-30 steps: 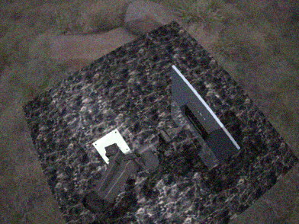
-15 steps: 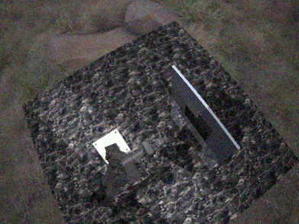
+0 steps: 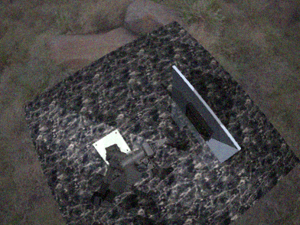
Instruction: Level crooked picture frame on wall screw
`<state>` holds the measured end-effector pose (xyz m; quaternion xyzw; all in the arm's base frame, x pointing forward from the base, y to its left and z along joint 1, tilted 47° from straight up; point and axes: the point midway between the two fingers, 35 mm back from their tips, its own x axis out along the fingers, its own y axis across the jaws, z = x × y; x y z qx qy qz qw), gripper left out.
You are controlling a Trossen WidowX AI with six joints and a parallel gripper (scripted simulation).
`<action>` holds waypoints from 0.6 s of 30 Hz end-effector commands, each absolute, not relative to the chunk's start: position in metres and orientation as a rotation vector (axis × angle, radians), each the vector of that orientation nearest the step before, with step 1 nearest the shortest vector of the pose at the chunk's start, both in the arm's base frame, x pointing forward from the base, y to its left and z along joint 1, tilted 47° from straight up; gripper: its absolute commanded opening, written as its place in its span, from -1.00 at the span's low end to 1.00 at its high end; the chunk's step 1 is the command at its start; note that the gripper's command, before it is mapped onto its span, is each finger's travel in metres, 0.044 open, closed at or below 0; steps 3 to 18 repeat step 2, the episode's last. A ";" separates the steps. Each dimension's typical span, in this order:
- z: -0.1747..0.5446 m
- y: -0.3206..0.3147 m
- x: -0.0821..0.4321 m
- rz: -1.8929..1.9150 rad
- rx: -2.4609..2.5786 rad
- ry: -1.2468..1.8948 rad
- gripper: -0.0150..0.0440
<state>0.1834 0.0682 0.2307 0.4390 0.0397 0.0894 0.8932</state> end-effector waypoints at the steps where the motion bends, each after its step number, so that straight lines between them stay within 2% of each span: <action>1: 0.233 0.067 0.183 0.183 0.917 0.078 0.39; 18: 0.233 0.067 0.183 0.183 0.917 0.078 0.39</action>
